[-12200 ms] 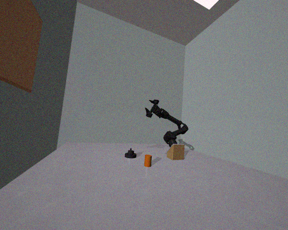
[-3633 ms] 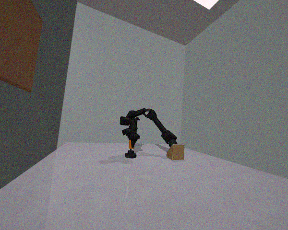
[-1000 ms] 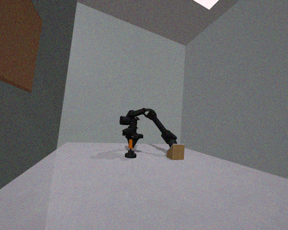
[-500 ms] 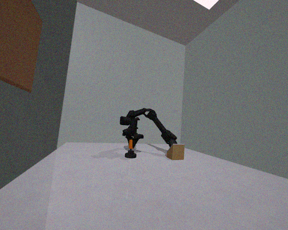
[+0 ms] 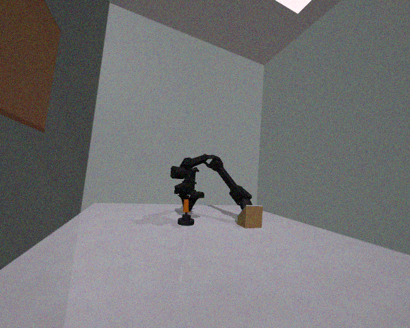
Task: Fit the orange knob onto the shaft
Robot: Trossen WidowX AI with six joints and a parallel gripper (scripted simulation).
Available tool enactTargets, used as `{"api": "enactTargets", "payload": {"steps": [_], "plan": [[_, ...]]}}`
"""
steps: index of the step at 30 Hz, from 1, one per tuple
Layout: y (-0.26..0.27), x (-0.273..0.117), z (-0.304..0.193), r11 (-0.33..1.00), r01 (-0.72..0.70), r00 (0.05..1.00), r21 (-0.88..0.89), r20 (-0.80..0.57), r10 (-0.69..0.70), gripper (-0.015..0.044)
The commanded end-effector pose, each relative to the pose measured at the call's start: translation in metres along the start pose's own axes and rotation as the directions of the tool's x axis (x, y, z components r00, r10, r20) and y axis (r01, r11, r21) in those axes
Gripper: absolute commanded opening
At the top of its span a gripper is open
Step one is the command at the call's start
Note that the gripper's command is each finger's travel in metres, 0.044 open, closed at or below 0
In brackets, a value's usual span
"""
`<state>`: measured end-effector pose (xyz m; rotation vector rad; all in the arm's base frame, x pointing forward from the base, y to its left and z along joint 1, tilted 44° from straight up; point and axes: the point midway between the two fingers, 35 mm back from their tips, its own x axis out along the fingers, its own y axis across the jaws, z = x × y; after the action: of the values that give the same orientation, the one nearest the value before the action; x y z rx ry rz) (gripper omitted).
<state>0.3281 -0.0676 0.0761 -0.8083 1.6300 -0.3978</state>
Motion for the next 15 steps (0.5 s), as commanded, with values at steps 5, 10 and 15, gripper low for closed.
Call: {"api": "enactTargets", "payload": {"steps": [5,10,15], "plan": [[-0.0002,-0.0044,0.0002,1.0,0.004,1.0,-0.003,0.0,-0.004,0.0],[-0.0001,-0.0045,0.001,0.992,0.004,1.0,-0.127,0.0,-0.004,0.0],[0.0002,-0.0033,0.002,0.977,0.004,1.0,-0.211,0.0,-0.004,0.0]]}}
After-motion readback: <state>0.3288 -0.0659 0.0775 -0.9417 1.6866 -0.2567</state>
